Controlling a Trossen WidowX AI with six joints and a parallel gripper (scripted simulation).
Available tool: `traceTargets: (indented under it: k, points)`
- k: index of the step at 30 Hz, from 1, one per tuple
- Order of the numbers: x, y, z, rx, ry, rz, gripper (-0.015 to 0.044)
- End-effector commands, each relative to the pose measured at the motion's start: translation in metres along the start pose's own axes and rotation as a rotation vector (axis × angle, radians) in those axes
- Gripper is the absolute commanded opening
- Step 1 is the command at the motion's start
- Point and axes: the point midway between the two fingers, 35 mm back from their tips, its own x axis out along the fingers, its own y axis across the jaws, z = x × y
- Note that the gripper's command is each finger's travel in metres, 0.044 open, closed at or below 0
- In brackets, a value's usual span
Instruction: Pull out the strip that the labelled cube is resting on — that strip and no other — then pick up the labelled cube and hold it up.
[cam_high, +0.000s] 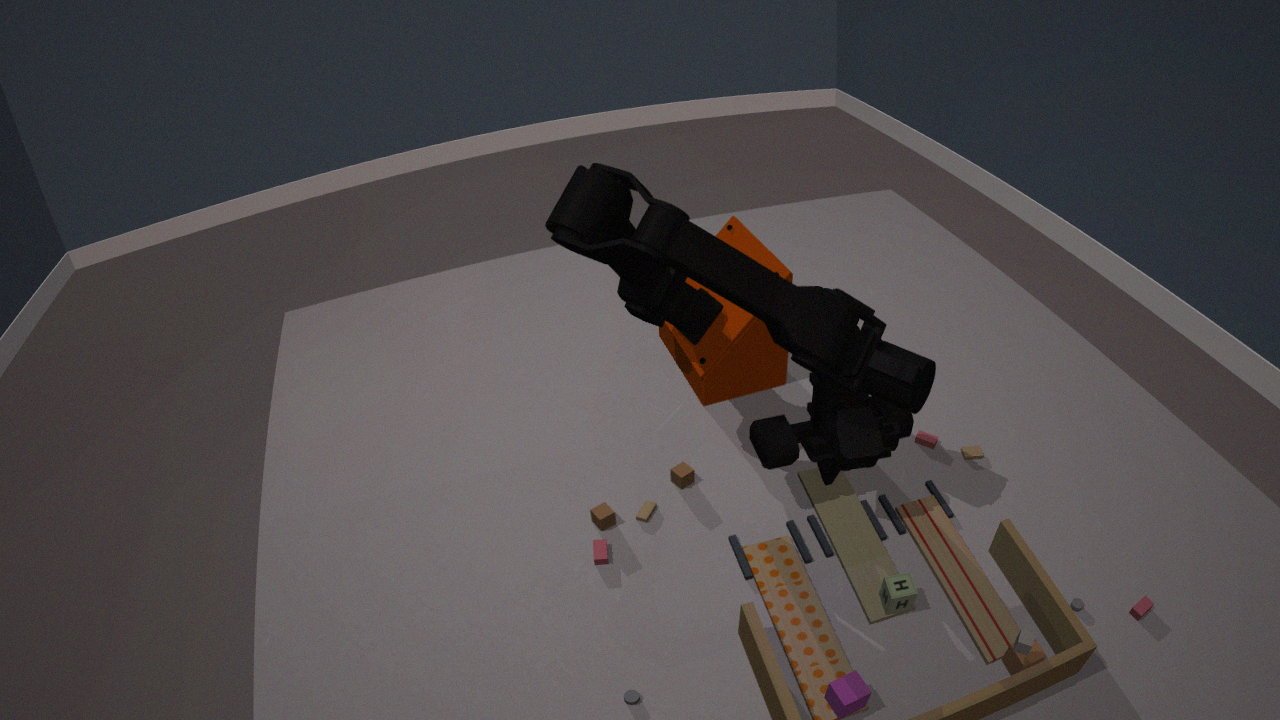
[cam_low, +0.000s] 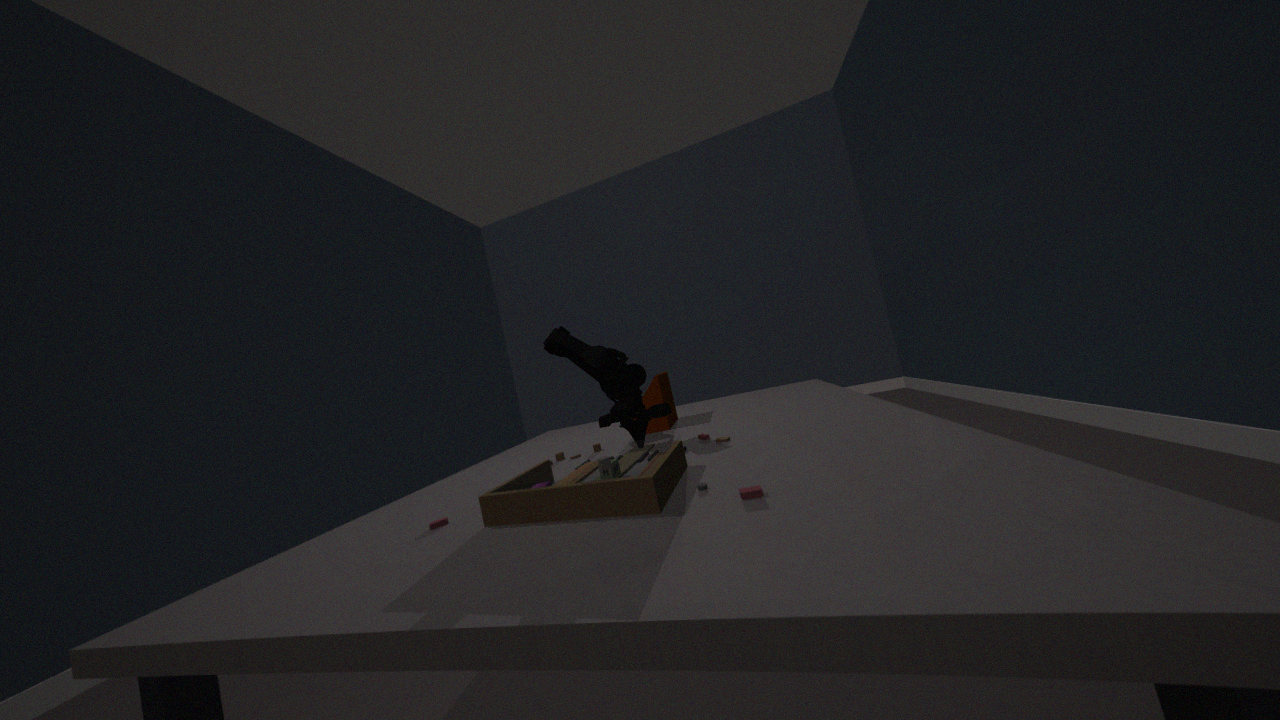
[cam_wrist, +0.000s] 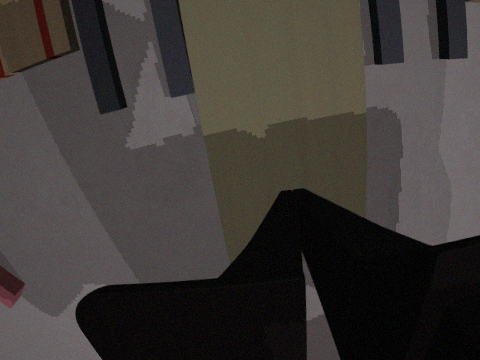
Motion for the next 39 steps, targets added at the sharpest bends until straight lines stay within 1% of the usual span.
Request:
traceTargets:
  k: [1,39]
  points:
    - [0.005,-0.002,-0.016,-0.010,0.029,-0.004,0.0000]
    - [0.004,-0.003,-0.071,-0.012,0.031,-0.004,0.0000]
